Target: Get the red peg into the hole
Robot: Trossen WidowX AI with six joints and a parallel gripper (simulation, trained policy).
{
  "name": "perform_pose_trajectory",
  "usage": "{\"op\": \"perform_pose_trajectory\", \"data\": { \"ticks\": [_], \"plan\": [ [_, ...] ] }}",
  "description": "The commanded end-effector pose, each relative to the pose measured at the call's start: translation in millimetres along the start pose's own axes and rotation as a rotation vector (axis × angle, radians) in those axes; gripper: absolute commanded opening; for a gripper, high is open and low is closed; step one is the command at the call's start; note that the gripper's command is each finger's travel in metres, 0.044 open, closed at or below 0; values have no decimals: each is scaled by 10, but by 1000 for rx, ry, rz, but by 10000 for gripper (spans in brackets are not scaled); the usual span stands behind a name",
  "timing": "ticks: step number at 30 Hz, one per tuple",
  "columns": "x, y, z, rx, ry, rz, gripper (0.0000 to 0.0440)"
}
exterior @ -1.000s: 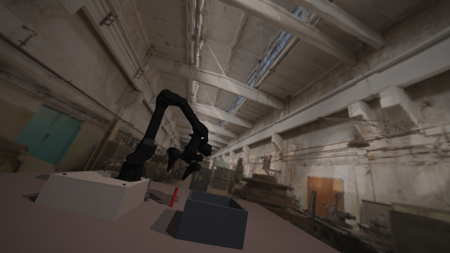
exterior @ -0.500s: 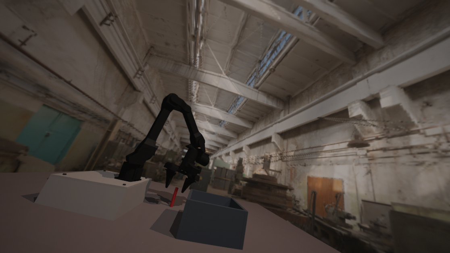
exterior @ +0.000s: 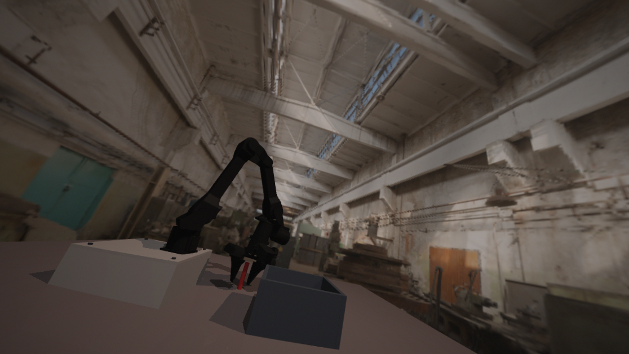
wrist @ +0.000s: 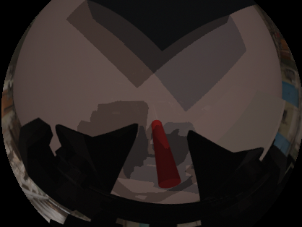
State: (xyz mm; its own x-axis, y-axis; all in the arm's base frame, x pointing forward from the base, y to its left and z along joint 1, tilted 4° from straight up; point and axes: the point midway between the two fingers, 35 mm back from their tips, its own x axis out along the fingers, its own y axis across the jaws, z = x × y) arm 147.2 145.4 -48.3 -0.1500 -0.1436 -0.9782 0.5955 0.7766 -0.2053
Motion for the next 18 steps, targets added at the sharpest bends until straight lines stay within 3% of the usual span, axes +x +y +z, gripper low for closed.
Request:
{"op": "perform_pose_trajectory", "data": {
  "ticks": [1, 8, 11, 18],
  "plan": [
    [92, -28, -15, 0, 11, -22, 181],
    [165, -52, -33, 5, 21, -71, 21],
    [93, 24, -5, -1, -1, -53, 0],
    [-155, 164, 77, 3, -38, -14, 0]
  ]
}}
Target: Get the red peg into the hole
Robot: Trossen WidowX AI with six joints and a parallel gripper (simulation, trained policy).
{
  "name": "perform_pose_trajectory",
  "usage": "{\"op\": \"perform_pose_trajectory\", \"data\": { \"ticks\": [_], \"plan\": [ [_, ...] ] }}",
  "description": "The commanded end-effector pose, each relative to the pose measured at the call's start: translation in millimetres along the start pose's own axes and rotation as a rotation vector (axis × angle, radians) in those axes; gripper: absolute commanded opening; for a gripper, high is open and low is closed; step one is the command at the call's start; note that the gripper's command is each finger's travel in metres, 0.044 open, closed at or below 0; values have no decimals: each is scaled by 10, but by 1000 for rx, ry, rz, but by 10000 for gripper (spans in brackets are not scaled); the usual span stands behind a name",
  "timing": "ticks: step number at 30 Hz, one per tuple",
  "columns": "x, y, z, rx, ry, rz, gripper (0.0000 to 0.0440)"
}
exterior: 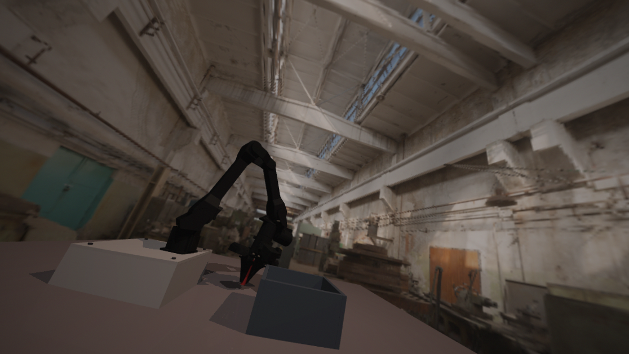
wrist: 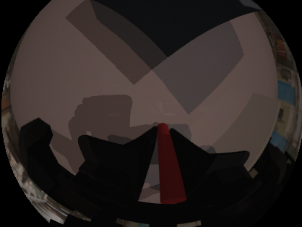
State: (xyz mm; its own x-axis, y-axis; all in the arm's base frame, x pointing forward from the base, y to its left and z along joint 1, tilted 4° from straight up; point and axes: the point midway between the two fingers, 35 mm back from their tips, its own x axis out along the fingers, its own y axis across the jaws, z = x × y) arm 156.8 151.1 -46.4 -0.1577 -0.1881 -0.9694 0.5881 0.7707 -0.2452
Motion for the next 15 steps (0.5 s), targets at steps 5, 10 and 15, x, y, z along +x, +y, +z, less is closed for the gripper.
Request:
{"op": "perform_pose_trajectory", "data": {
  "ticks": [5, 10, 15],
  "plan": [
    [-305, 100, 119, 18, -42, 45, 0],
    [-488, 121, 214, 30, -69, 56, 0],
    [-681, 134, 332, 50, -95, 65, 0]
  ]
}}
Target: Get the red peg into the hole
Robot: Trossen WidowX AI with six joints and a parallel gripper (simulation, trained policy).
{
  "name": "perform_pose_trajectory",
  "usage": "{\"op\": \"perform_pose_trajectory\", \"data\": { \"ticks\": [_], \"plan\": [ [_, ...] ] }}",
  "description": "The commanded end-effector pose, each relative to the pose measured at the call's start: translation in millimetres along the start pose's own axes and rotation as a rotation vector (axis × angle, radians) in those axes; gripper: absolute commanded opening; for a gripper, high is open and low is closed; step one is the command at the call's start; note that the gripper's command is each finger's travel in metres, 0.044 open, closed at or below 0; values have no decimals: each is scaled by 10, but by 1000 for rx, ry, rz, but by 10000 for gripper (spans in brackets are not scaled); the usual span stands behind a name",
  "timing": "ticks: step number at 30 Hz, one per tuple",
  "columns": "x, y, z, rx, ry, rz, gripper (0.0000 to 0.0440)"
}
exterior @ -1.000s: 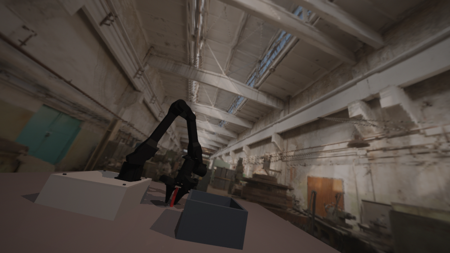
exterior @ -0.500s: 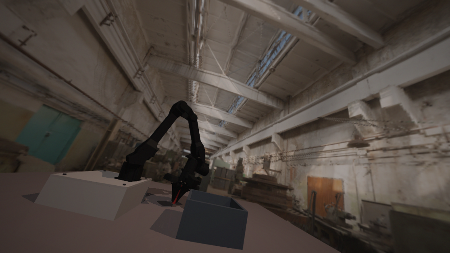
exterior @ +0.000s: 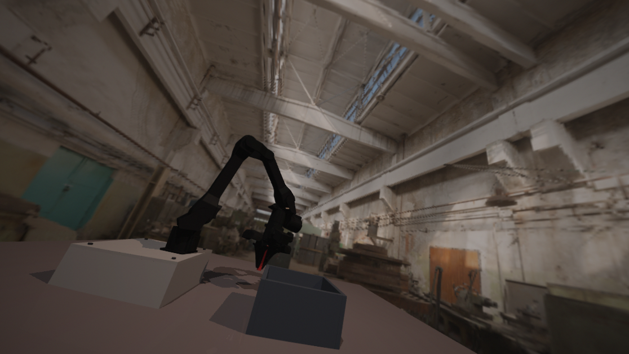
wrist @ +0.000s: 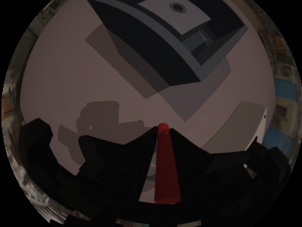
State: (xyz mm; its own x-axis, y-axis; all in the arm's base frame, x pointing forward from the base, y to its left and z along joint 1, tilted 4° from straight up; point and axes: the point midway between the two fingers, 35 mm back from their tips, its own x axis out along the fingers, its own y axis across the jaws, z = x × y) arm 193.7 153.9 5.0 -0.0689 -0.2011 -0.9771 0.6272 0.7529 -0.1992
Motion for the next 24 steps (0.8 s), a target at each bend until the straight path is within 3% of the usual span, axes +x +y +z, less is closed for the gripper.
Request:
{"op": "perform_pose_trajectory", "data": {
  "ticks": [1, 12, 24],
  "plan": [
    [-151, 35, 98, 13, -22, 21, 0],
    [-492, 62, 498, 116, -69, 42, 0],
    [-578, -17, 1094, 233, -97, 51, 0]
  ]
}}
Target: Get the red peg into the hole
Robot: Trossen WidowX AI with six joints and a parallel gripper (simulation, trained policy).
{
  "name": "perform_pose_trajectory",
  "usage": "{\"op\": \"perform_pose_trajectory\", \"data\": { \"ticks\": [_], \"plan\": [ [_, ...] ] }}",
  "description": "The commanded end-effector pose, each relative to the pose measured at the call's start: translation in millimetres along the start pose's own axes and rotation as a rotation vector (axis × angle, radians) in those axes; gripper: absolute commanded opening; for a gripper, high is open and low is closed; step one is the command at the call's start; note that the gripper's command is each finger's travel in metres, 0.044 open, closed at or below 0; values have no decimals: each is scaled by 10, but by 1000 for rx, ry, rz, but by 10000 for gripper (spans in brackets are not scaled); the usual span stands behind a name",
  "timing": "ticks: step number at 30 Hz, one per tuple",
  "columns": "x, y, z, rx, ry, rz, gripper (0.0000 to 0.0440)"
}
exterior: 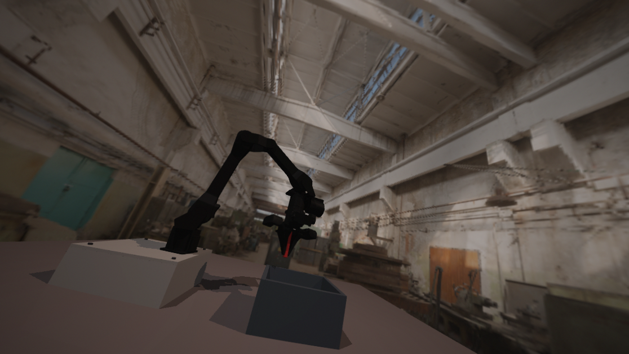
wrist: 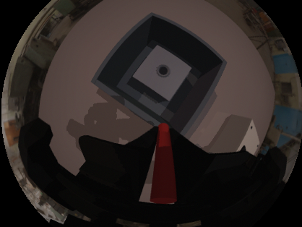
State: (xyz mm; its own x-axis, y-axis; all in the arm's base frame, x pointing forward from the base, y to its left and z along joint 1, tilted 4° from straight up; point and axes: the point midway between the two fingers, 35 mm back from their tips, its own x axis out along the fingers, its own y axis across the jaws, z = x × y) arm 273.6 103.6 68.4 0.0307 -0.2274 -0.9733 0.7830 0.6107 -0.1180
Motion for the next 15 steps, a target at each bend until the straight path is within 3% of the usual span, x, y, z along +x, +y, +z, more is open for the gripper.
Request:
{"op": "perform_pose_trajectory", "data": {
  "ticks": [1, 15],
  "plan": [
    [18, 12, 163, 18, -9, -1, 0],
    [340, 34, 779, 20, 13, 13, 0]
  ]
}}
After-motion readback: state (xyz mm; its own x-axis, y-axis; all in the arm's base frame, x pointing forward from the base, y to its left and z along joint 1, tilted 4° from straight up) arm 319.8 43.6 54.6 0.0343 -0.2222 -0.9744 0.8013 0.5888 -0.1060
